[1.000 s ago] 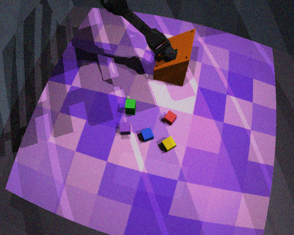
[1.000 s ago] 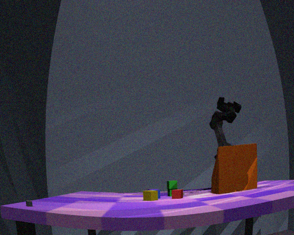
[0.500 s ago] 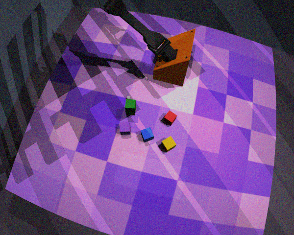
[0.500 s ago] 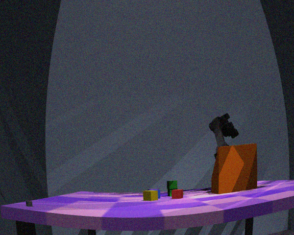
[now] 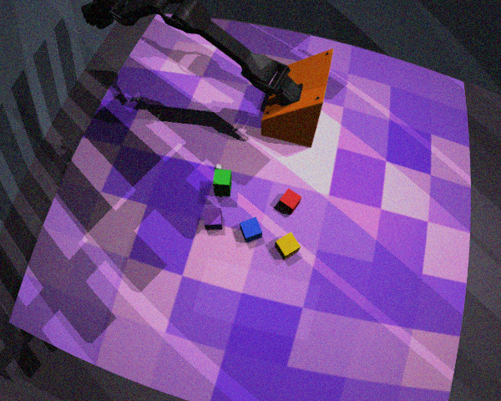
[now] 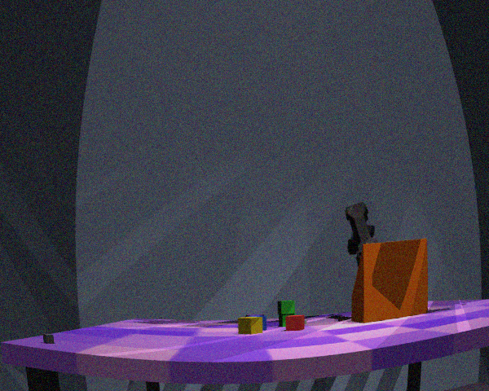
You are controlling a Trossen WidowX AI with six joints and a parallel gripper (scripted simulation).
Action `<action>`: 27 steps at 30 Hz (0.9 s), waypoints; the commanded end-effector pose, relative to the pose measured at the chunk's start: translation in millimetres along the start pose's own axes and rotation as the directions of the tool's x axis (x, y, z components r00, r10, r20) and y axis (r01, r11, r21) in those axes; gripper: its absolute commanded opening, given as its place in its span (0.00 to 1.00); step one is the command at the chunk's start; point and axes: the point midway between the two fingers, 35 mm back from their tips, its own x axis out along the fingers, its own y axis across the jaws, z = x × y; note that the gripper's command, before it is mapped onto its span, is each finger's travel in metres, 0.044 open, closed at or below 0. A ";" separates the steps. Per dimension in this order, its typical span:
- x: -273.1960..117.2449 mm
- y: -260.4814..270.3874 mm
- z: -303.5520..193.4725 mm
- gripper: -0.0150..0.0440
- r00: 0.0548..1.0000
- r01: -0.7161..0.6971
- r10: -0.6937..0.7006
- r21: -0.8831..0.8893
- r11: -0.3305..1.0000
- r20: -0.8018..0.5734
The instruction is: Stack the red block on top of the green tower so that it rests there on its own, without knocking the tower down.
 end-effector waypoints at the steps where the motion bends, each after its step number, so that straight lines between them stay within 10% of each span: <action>1: -8.9 47.2 25.4 1.00 0.993 -0.120 0.119 0.130 0.984 0.015; 27: -215.3 273.8 236.7 1.00 0.589 -0.741 0.764 0.554 0.380 0.264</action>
